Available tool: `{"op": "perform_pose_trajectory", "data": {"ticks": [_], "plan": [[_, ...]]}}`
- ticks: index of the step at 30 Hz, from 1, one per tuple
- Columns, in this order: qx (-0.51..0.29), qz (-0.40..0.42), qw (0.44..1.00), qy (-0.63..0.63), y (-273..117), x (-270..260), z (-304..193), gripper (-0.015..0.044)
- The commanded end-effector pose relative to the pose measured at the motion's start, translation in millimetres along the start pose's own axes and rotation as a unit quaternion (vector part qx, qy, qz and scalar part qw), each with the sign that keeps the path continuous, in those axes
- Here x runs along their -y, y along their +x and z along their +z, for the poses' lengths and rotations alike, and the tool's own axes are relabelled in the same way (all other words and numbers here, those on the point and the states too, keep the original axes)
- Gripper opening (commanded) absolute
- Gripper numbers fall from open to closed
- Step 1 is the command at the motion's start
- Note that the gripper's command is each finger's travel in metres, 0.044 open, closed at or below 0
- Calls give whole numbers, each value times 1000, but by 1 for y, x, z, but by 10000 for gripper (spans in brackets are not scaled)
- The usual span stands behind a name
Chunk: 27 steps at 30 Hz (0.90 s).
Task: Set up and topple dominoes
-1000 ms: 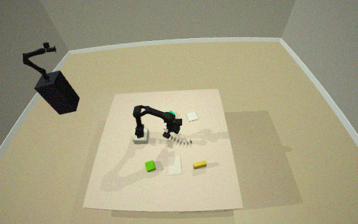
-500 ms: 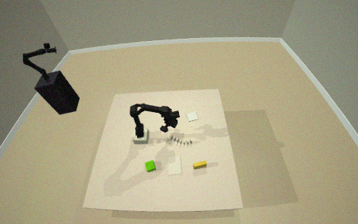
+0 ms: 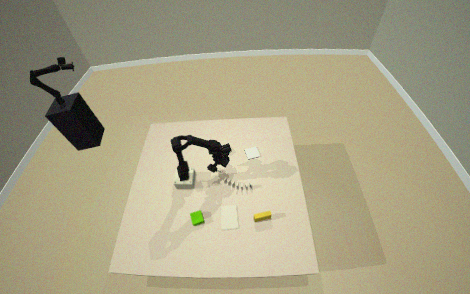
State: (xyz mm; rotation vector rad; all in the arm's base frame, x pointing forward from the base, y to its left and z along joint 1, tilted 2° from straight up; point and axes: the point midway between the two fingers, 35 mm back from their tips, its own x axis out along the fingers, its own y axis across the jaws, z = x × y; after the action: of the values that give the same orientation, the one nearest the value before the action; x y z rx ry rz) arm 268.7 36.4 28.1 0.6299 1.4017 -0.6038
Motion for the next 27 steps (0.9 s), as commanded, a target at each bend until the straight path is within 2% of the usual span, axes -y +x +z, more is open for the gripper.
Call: {"op": "perform_pose_trajectory", "data": {"ticks": [1, 23, 27], "plan": [[-8, -14, 1000, 1, 38, 8, -6, 440], [-8, -14, 1000, 1, 59, 7, -5, 440], [-8, -14, 1000, 1, 59, 7, -5, 335]]}}
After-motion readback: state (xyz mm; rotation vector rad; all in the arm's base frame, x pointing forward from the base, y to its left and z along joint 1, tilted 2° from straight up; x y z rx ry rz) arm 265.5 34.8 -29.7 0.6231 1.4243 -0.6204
